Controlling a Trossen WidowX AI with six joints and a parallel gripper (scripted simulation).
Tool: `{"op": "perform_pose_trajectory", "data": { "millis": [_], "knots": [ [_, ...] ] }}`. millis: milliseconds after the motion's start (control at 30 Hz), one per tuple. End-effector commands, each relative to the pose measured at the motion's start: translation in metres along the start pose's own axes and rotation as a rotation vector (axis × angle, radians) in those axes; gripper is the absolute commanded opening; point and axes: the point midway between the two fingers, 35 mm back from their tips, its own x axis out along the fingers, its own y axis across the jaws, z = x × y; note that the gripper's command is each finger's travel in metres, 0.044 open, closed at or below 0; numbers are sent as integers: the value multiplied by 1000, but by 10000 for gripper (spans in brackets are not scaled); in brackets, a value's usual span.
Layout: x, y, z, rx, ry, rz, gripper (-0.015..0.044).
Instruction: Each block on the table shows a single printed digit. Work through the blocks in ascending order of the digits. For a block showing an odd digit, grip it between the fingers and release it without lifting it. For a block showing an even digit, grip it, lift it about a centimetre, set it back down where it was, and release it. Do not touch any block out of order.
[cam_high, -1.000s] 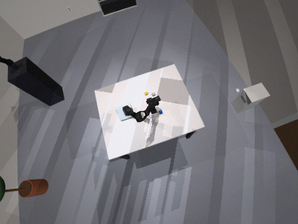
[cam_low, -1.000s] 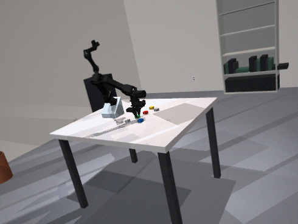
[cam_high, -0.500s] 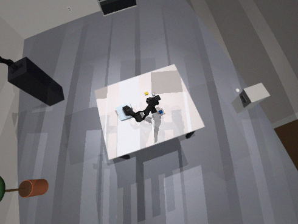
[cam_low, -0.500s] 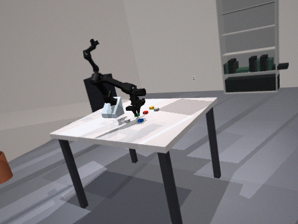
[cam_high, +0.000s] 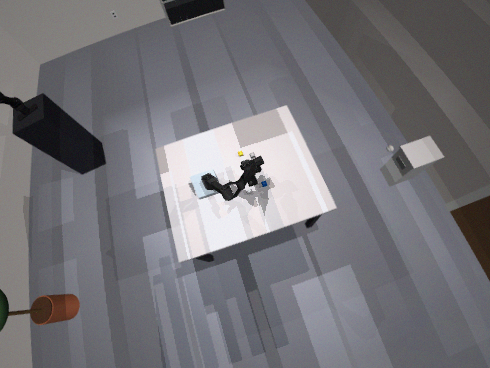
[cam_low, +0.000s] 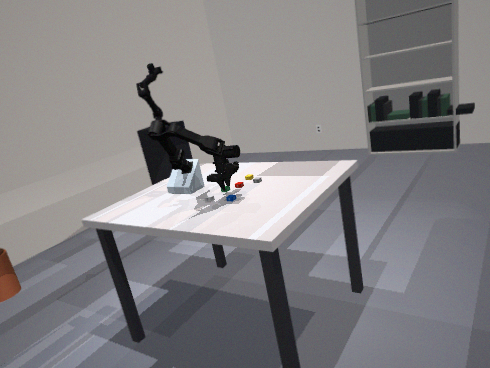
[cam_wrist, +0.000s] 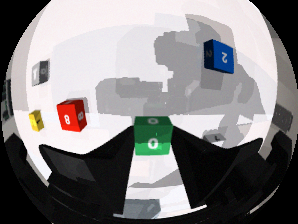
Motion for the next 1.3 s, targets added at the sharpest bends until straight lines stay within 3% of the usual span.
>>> {"op": "perform_pose_trajectory", "data": {
  "millis": [0,567,933,1033,1133,1267],
  "knots": [
    [4,0,0,-1,0,-2,120],
    [13,0,0,-1,0,-2,120],
    [13,0,0,-1,0,-2,400],
    [10,0,0,-1,0,-2,400],
    [-20,0,0,-1,0,0,400],
    [-23,0,0,-1,0,-1,400]
  ]
}}
